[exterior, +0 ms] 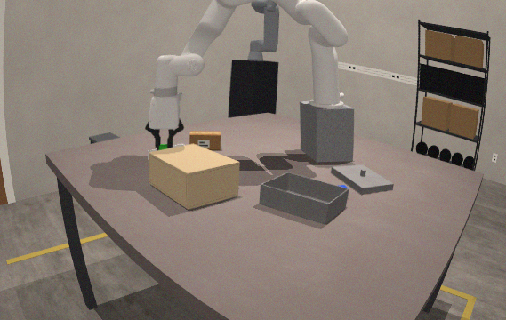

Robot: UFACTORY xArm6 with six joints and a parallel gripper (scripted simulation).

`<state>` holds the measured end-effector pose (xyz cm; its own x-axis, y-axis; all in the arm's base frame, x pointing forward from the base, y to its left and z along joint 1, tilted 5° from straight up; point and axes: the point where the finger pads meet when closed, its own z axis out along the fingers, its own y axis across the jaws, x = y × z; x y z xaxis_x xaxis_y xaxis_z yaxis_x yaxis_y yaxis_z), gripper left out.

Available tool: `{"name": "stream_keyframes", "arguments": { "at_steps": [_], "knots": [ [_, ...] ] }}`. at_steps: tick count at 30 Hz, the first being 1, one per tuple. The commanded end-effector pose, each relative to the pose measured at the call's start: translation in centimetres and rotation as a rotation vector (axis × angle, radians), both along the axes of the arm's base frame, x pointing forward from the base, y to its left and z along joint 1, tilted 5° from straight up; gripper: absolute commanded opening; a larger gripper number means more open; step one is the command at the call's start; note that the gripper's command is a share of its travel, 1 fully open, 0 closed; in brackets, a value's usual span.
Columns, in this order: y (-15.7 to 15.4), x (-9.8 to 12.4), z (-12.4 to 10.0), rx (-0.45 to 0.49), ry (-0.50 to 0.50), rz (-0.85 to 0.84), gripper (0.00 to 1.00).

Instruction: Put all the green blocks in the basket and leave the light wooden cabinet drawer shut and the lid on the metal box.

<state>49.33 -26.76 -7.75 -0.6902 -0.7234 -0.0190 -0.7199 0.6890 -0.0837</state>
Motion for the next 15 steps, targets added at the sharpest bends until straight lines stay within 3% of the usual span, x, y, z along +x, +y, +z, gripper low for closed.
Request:
{"name": "stream_keyframes", "arguments": {
  "at_steps": [1,15],
  "knots": [
    [-0.11,0.2,-0.11,-0.002,-0.004,0.0,0.0],
    [-0.14,0.26,-0.79,-0.002,-0.004,0.0,0.0]
  ]
}}
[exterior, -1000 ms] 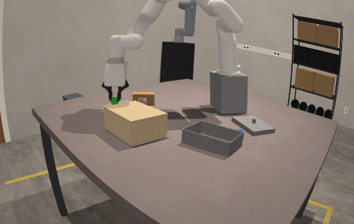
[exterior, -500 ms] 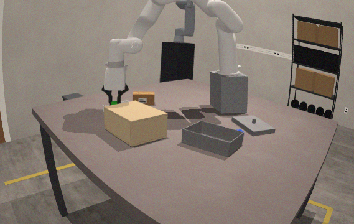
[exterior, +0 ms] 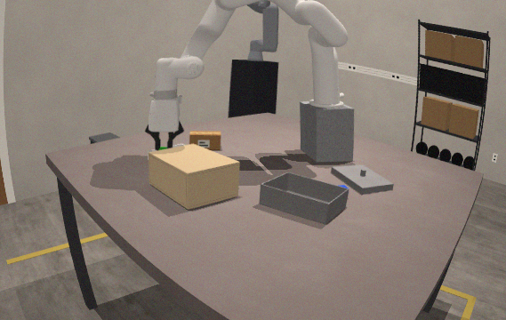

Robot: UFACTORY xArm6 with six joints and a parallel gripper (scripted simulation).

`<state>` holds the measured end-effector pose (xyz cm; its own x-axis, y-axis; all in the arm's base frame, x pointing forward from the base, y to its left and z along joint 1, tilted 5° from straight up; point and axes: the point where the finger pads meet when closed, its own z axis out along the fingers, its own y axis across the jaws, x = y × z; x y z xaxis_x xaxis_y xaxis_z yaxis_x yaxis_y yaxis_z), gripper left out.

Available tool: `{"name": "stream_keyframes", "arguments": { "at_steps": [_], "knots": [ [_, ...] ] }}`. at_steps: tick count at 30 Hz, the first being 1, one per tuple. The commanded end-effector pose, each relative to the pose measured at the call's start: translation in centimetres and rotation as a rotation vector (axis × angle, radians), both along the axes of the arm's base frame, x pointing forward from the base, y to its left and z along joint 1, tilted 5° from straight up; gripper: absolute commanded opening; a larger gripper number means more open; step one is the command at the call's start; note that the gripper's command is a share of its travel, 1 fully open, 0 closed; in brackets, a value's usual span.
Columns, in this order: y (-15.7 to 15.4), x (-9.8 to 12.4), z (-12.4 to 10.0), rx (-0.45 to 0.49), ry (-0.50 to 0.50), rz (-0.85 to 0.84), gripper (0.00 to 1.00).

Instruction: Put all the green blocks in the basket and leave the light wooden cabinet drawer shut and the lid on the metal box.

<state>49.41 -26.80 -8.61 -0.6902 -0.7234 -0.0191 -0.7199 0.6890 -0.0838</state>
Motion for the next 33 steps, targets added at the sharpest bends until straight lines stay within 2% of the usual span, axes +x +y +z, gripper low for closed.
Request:
{"name": "stream_keyframes", "arguments": {
  "at_steps": [1,23,24,33],
  "knots": [
    [-0.1,0.18,0.05,-0.002,-0.004,0.0,0.0],
    [-0.1,0.18,0.0,-0.002,-0.004,0.0,0.0],
    [-0.1,0.18,0.0,-0.002,-0.004,0.0,0.48],
    [-0.1,0.18,0.0,-0.002,-0.004,0.0,0.48]
  ]
}}
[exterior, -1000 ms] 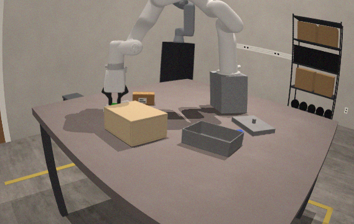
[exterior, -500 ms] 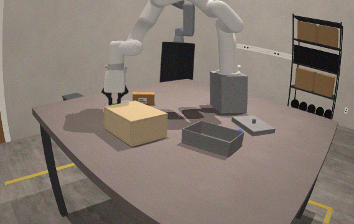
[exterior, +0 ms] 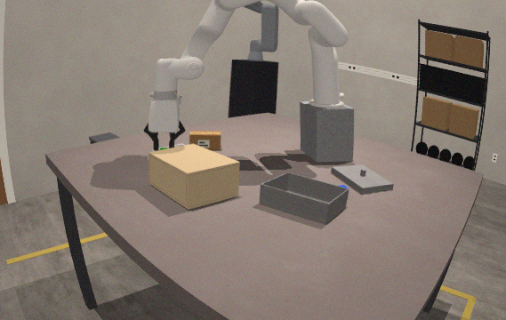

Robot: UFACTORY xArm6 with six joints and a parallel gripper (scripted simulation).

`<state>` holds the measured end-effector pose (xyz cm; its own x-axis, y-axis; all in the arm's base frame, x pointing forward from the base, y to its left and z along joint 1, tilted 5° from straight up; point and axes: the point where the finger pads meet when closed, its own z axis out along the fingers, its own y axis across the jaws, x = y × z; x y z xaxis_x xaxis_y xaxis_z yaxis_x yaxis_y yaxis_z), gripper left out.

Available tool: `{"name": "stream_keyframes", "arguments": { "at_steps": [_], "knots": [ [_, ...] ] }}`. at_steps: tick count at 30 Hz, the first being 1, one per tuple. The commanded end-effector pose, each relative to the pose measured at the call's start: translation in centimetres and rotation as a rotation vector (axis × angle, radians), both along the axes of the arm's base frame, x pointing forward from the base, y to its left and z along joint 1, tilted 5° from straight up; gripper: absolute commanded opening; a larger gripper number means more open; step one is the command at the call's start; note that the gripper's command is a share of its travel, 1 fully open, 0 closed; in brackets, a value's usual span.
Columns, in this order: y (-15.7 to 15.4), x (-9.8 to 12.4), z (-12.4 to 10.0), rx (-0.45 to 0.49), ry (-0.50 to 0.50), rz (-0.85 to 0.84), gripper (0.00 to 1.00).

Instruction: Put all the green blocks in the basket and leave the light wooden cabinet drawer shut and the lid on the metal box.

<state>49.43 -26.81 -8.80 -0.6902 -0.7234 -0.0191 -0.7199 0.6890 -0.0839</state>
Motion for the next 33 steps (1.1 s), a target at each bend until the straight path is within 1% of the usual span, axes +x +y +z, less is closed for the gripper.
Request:
{"name": "stream_keyframes", "arguments": {
  "at_steps": [1,27,33],
  "knots": [
    [-0.09,0.16,0.19,-0.002,-0.004,0.0,0.48],
    [-0.09,0.16,0.21,-0.002,-0.004,0.0,0.48],
    [-0.07,0.14,0.53,-0.002,-0.004,0.0,0.48]
  ]
}}
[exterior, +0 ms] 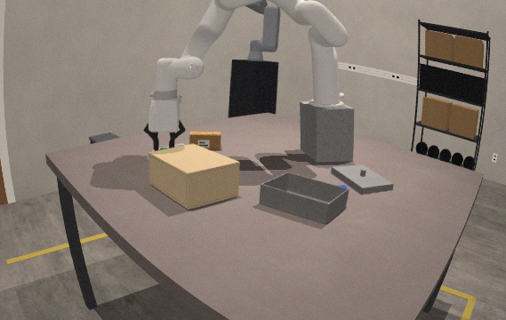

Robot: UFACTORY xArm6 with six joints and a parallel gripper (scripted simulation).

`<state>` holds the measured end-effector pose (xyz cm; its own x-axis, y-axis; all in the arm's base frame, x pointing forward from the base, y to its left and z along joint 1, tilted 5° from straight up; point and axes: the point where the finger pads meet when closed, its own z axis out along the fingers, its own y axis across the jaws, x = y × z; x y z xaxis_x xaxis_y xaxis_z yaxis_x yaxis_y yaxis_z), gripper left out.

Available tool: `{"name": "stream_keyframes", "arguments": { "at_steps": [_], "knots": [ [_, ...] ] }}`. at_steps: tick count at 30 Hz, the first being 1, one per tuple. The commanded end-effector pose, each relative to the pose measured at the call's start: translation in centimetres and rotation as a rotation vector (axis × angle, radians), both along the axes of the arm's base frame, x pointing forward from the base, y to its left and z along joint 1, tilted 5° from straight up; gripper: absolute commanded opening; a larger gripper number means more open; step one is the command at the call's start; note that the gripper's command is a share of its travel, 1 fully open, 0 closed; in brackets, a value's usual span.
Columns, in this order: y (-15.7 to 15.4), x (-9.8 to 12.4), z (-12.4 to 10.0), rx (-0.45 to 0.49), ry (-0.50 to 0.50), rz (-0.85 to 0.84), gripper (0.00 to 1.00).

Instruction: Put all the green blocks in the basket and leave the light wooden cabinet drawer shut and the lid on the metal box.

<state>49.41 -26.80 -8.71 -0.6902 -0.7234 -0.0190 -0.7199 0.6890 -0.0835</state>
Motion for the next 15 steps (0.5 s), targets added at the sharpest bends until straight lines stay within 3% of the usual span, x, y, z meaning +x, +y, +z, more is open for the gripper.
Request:
{"name": "stream_keyframes", "arguments": {
  "at_steps": [1,15],
  "knots": [
    [-0.1,0.1,0.6,-0.002,-0.004,0.0,0.48],
    [0.1,-0.1,3.5,-0.002,-0.004,0.0,0.48]
  ]
}}
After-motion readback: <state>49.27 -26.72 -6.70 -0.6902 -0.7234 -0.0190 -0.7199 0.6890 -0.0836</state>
